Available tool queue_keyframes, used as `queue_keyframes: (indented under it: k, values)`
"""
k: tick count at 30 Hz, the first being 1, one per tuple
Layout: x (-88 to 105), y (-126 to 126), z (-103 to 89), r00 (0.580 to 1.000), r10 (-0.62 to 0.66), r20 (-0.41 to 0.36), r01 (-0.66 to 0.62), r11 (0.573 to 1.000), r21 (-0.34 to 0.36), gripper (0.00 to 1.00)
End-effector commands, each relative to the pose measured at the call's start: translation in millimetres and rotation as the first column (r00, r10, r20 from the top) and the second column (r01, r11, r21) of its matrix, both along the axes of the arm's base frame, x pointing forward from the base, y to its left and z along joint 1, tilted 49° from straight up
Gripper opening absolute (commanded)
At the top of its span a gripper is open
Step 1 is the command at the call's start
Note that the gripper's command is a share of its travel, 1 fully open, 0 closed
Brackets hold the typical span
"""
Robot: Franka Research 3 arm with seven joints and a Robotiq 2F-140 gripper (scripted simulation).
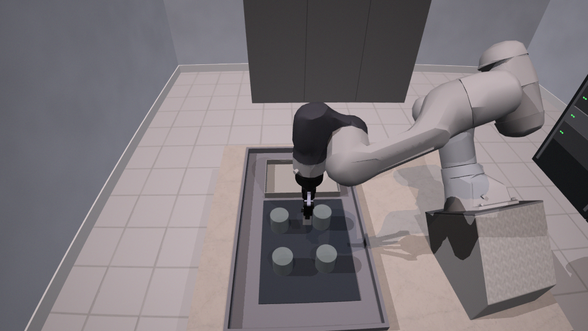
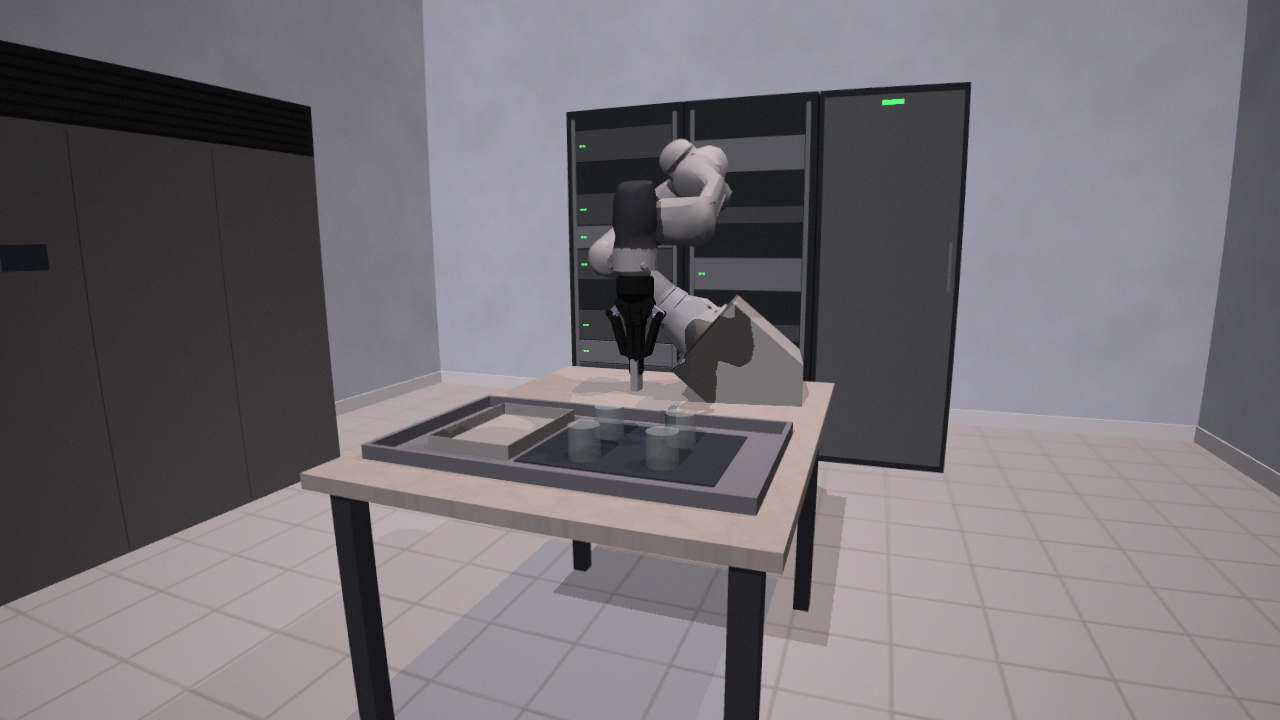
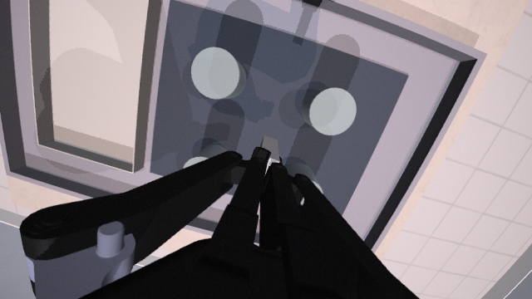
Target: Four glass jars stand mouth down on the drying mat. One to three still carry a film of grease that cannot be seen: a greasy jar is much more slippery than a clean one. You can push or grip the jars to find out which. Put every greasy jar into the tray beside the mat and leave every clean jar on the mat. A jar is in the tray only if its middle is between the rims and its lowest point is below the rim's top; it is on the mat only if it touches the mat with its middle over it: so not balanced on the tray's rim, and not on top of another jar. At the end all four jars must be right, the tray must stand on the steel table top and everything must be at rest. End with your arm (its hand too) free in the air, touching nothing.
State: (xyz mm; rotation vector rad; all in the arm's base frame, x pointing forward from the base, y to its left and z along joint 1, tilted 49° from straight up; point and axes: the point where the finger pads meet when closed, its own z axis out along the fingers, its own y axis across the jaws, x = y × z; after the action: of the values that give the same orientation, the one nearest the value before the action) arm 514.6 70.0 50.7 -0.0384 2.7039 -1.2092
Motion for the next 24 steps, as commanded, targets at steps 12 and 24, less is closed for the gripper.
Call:
queue_keyframes:
  k: [12, 24]
  values:
    - [-0.1, -57.7, 69.7, 0.998, 0.05, -0.039, -0.051, 0.999, -0.012, 0.0]
    - [8.8, -92.8, 38.7, 0.998, 0.05, -0.039, -0.051, 0.999, -0.012, 0.0]
